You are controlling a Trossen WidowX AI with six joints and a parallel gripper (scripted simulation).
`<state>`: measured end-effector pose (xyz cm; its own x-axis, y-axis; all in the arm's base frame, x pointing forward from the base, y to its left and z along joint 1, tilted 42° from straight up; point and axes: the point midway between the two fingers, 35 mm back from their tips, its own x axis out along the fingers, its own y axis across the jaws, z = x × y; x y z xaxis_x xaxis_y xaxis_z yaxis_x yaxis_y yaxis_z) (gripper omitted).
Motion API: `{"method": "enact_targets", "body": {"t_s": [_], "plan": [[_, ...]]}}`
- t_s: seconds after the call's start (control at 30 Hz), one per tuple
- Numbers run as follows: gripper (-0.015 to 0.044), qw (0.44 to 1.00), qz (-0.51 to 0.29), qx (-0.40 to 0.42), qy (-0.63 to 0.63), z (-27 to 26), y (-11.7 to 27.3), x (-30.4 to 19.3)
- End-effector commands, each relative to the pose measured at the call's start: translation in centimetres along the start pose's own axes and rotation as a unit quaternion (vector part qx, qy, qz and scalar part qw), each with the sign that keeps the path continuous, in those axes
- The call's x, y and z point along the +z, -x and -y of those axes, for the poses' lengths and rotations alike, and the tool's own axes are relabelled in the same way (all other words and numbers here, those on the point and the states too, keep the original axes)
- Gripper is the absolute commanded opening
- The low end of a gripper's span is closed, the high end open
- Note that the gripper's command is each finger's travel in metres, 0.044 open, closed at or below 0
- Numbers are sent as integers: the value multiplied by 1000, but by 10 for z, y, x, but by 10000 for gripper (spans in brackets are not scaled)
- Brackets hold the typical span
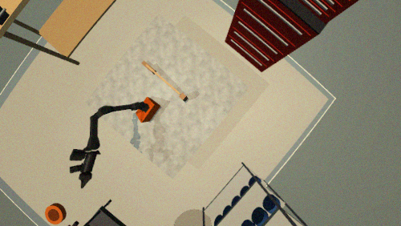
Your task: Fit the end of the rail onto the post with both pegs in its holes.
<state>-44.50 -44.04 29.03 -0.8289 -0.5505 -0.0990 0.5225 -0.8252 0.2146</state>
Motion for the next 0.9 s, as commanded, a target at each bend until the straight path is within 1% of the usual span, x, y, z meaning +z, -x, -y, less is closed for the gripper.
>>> {"method": "enact_targets", "body": {"t_s": [0.0, 0.03, 0.1, 0.2, 0.47, 0.67, 0.87], "plan": [[426, 1000, -1, 1, 1, -1, 0, -1], [440, 1000, -4, 4, 5, -4, 1, -3], [440, 1000, -15, 17, 20, -16, 3, -12], [440, 996, -44, 52, 59, -48, 11, -36], [440, 963, -116, 164, 179, -136, 53, -108], [440, 916, -156, 254, 267, -194, 99, -161], [440, 839, -185, 361, 364, -250, 167, -221]]}}
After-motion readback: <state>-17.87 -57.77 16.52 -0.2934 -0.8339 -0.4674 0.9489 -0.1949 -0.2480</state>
